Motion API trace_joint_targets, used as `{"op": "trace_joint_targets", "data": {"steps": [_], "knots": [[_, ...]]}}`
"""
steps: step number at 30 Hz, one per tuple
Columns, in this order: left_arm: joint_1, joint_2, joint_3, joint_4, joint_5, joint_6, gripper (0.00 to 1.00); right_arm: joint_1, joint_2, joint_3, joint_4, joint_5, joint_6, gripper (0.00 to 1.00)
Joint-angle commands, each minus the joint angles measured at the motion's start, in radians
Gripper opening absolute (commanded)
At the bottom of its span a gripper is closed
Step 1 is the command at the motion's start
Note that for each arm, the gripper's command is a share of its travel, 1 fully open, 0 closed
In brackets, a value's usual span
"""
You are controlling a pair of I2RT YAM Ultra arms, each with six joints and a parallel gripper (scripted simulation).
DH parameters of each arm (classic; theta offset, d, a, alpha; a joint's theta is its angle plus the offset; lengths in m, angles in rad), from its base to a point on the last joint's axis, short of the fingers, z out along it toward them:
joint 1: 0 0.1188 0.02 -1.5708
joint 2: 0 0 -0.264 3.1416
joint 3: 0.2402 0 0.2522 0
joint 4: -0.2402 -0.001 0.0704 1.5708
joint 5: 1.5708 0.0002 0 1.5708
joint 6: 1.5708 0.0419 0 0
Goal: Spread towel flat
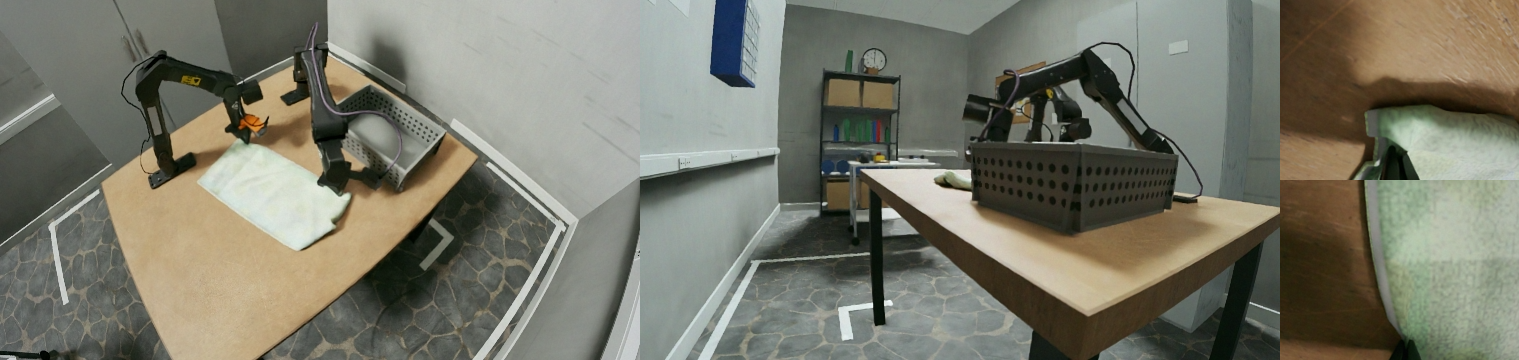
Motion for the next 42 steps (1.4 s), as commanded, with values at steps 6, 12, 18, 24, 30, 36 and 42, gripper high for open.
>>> {"op": "trace_joint_targets", "data": {"steps": [6, 12, 18, 24, 30, 36, 42], "knots": [[0.020, 0.023, 0.026, -0.035, 0.016, 0.014, 0.00, -0.012, 0.020, -0.024, 0.020, -0.009, -0.002, 0.00], [0.006, 0.029, 0.041, -0.053, -0.005, 0.008, 0.00, -0.019, 0.012, -0.031, 0.029, -0.018, -0.009, 0.00], [0.013, -0.010, 0.135, -0.187, 0.000, 0.015, 0.00, -0.038, -0.048, 0.081, -0.071, -0.014, -0.035, 0.00], [0.012, -0.002, 0.153, -0.201, 0.000, 0.015, 0.00, -0.036, -0.046, 0.086, -0.076, -0.011, -0.035, 0.00], [0.012, 0.002, 0.157, -0.205, 0.000, 0.014, 0.00, -0.029, -0.027, 0.067, -0.065, -0.020, -0.028, 0.00], [0.012, 0.002, 0.157, -0.206, 0.000, 0.014, 0.00, -0.035, -0.034, 0.087, -0.077, -0.011, -0.030, 0.00], [-0.002, -0.015, 0.095, -0.157, -0.003, 0.022, 0.00, -0.030, -0.063, 0.040, -0.086, -0.010, -0.042, 0.00]]}}
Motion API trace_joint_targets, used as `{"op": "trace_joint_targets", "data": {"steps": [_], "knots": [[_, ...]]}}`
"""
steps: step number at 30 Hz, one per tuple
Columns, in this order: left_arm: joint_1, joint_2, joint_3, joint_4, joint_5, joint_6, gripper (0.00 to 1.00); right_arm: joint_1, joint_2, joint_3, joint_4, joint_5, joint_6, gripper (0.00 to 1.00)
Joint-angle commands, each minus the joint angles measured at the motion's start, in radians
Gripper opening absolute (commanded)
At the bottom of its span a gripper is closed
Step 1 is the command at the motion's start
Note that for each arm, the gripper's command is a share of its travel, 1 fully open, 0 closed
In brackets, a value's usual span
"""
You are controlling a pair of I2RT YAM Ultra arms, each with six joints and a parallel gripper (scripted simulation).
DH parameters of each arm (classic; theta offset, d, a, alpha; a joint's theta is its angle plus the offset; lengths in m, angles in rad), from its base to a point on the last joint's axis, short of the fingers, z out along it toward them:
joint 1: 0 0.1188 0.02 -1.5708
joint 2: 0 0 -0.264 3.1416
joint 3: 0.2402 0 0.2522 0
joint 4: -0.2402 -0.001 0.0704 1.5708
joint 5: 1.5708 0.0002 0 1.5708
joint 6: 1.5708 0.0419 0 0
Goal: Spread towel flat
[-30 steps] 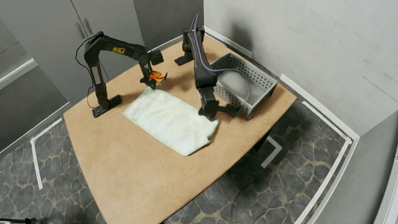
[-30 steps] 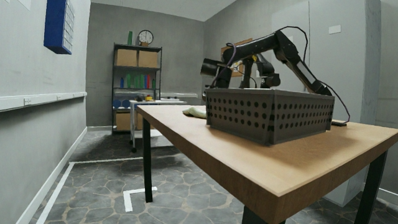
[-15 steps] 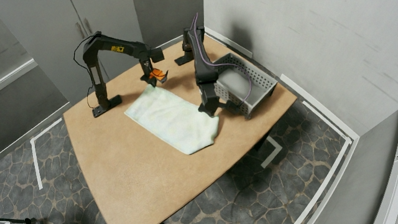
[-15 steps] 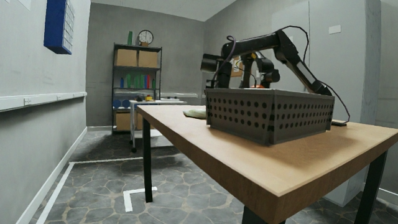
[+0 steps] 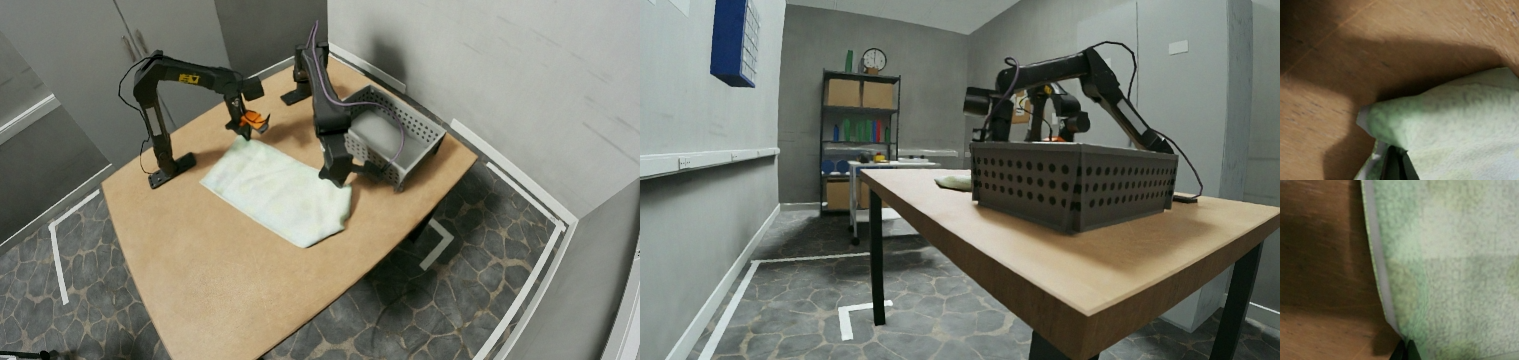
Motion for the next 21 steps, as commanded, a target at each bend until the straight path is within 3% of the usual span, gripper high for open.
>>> {"op": "trace_joint_targets", "data": {"steps": [1, 8, 12, 16, 17, 19, 20, 21], "knots": [[-0.014, -0.026, -0.026, 0.028, -0.013, 0.011, 0.00, -0.003, -0.043, -0.019, -0.021, 0.016, -0.013, 0.00], [-0.034, 0.011, 0.072, -0.014, -0.022, 0.050, 0.00, -0.039, -0.141, -0.080, -0.022, 0.025, -0.098, 0.00], [-0.068, 0.020, 0.171, -0.039, -0.036, 0.125, 0.00, -0.095, -0.297, -0.158, -0.043, 0.041, -0.233, 0.00], [-0.067, 0.033, 0.196, -0.054, -0.036, 0.127, 0.00, -0.104, -0.313, -0.161, -0.044, 0.035, -0.246, 0.00], [-0.085, 0.045, 0.265, -0.067, -0.041, 0.180, 0.00, -0.147, -0.409, -0.194, -0.068, 0.027, -0.329, 0.00], [-0.085, 0.060, 0.294, -0.086, -0.040, 0.182, 0.00, -0.154, -0.418, -0.195, -0.069, 0.026, -0.341, 0.00], [-0.103, 0.063, 0.348, -0.083, -0.044, 0.241, 0.00, -0.198, -0.504, -0.220, -0.095, 0.026, -0.415, 0.00], [-0.103, 0.073, 0.368, -0.095, -0.043, 0.243, 0.00, -0.206, -0.513, -0.220, -0.098, 0.020, -0.426, 0.00]]}}
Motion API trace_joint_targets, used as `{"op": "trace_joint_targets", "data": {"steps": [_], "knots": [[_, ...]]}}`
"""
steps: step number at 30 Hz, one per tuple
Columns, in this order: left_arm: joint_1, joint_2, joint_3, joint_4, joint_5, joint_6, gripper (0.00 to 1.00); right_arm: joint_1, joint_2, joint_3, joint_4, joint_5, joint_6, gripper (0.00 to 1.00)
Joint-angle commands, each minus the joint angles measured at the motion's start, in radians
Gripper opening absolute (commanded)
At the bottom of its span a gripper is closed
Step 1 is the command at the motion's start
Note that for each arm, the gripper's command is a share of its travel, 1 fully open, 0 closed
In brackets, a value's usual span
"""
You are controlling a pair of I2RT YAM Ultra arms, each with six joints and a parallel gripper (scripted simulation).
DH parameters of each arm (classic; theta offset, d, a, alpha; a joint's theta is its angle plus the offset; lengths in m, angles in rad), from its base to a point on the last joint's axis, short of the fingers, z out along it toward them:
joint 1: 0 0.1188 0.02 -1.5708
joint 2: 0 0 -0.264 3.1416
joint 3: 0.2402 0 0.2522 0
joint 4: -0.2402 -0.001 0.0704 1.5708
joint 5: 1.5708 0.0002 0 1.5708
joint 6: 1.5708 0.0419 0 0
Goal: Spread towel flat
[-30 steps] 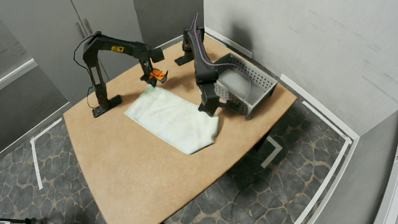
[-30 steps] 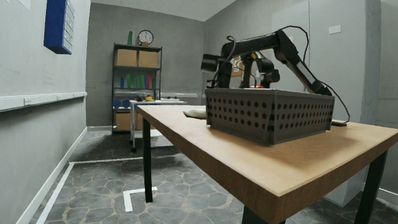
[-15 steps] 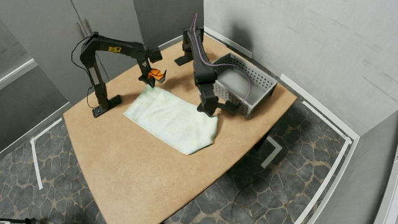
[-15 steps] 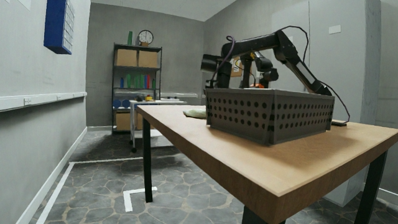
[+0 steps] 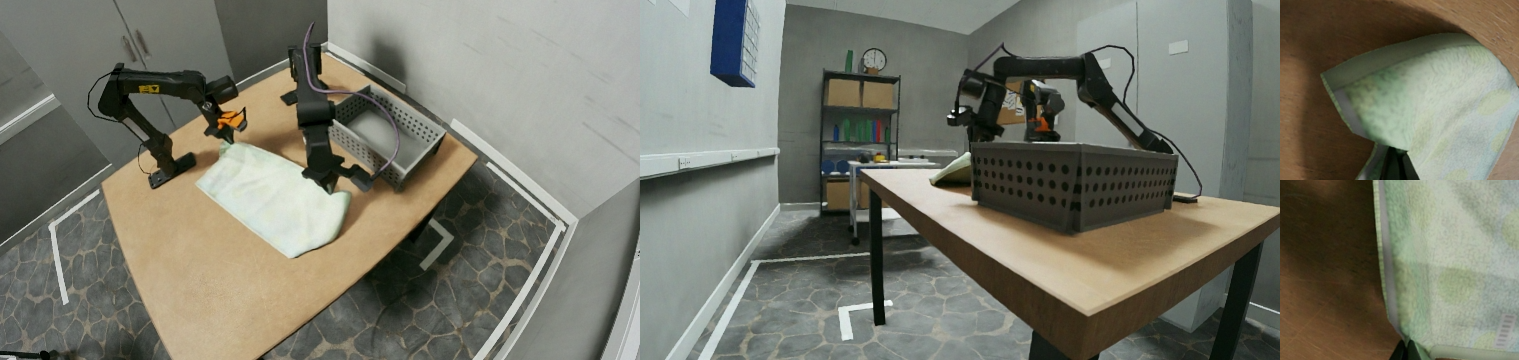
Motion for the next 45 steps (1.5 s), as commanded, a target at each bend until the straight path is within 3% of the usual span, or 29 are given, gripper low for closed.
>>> {"op": "trace_joint_targets", "data": {"steps": [1, 2, 7, 8, 12, 13, 15, 16, 19, 20, 24, 25, 29, 30, 36, 45], "knots": [[-0.020, 0.027, 0.112, -0.050, -0.022, 0.078, 0.00, -0.053, -0.102, -0.024, -0.051, 0.000, -0.126, 0.00], [-0.038, 0.032, 0.170, -0.042, -0.023, 0.138, 0.00, -0.106, -0.187, -0.035, -0.083, 0.009, -0.198, 0.00], [-0.054, 0.079, 0.304, -0.059, -0.024, 0.225, 0.00, -0.218, -0.300, 0.015, -0.141, -0.017, -0.321, 0.00], [-0.073, 0.077, 0.341, -0.023, -0.032, 0.270, 0.00, -0.294, -0.345, 0.045, -0.197, -0.019, -0.381, 0.00], [-0.072, 0.083, 0.349, -0.017, -0.029, 0.302, 0.00, -0.327, -0.349, 0.059, -0.211, -0.042, -0.414, 0.00], [-0.088, 0.091, 0.397, 0.019, -0.033, 0.347, 0.00, -0.428, -0.374, 0.111, -0.273, -0.058, -0.482, 0.00], [-0.073, 0.081, 0.373, 0.041, -0.031, 0.381, 0.00, -0.451, -0.369, 0.122, -0.283, -0.074, -0.505, 0.00], [-0.103, 0.076, 0.399, 0.103, -0.036, 0.418, 0.00, -0.531, -0.385, 0.167, -0.328, -0.073, -0.537, 0.00], [-0.095, 0.040, 0.345, 0.128, -0.010, 0.458, 0.00, -0.574, -0.375, 0.187, -0.342, -0.102, -0.577, 0.00], [-0.112, 0.039, 0.367, 0.170, -0.011, 0.495, 0.00, -0.652, -0.383, 0.232, -0.377, -0.100, -0.596, 0.00], [-0.087, 0.009, 0.291, 0.233, 0.005, 0.534, 0.00, -0.692, -0.366, 0.250, -0.390, -0.128, -0.632, 0.00], [-0.112, 0.008, 0.307, 0.276, 0.011, 0.570, 0.00, -0.764, -0.369, 0.292, -0.413, -0.126, -0.640, 0.00], [-0.095, -0.012, 0.258, 0.316, 0.022, 0.597, 0.00, -0.778, -0.365, 0.297, -0.417, -0.136, -0.654, 0.00], [-0.092, -0.043, 0.184, 0.375, 0.033, 0.603, 0.00, -0.789, -0.361, 0.302, -0.420, -0.144, -0.664, 0.00], [-0.088, -0.128, -0.003, 0.577, 0.070, 0.668, 0.00, -0.864, -0.364, 0.340, -0.435, -0.151, -0.676, 0.00], [-0.083, -0.184, -0.152, 0.807, 0.133, 0.752, 0.00, -0.960, -0.376, 0.385, -0.439, -0.153, -0.675, 0.00]]}}
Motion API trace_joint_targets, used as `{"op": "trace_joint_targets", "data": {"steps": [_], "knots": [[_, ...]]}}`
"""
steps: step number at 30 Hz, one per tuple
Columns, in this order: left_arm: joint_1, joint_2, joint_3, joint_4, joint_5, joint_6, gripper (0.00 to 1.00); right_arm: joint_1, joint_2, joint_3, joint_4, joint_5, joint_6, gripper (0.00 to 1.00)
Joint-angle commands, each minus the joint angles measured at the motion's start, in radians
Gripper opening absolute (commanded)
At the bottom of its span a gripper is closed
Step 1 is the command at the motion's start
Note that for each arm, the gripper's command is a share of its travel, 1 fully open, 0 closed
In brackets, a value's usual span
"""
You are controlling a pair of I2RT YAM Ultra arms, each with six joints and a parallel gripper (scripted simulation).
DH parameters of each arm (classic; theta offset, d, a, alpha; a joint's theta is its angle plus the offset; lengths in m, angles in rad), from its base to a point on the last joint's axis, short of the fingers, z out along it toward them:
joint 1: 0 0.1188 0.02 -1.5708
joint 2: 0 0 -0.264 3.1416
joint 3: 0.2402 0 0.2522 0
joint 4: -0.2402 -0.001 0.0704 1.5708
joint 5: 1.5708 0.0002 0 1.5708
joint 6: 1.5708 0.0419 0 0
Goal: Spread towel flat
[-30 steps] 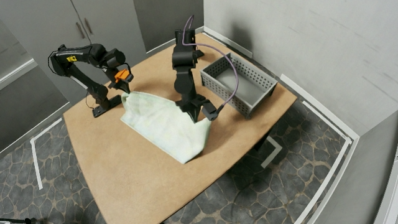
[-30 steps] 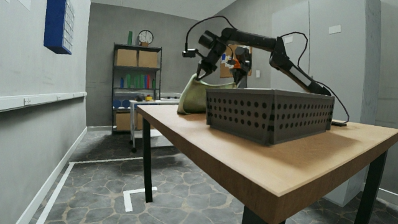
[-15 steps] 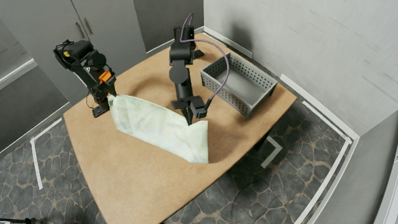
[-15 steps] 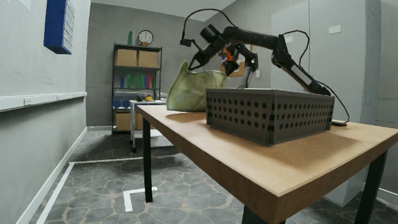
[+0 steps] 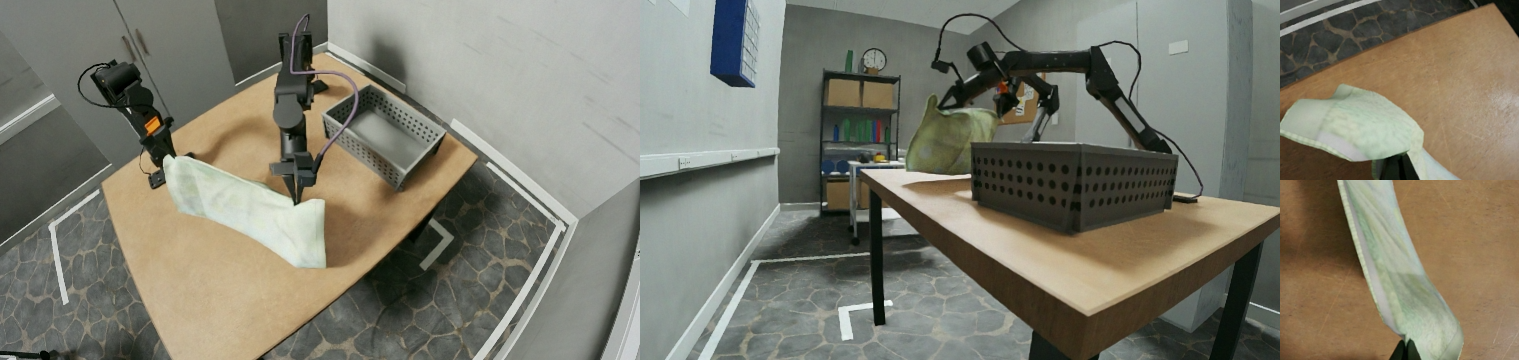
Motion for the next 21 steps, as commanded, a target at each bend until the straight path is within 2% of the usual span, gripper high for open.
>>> {"op": "trace_joint_targets", "data": {"steps": [1, 5, 21], "knots": [[0.014, -0.041, -0.026, 0.110, 0.021, 0.036, 0.00, -0.019, -0.027, 0.036, -0.020, -0.007, -0.007, 0.00], [0.016, -0.043, -0.052, 0.157, 0.028, 0.036, 0.00, -0.023, -0.026, 0.037, -0.020, -0.005, -0.010, 0.00], [0.016, -0.039, -0.034, 0.159, 0.018, 0.034, 0.00, -0.023, -0.026, 0.037, -0.020, -0.004, -0.008, 0.00]]}}
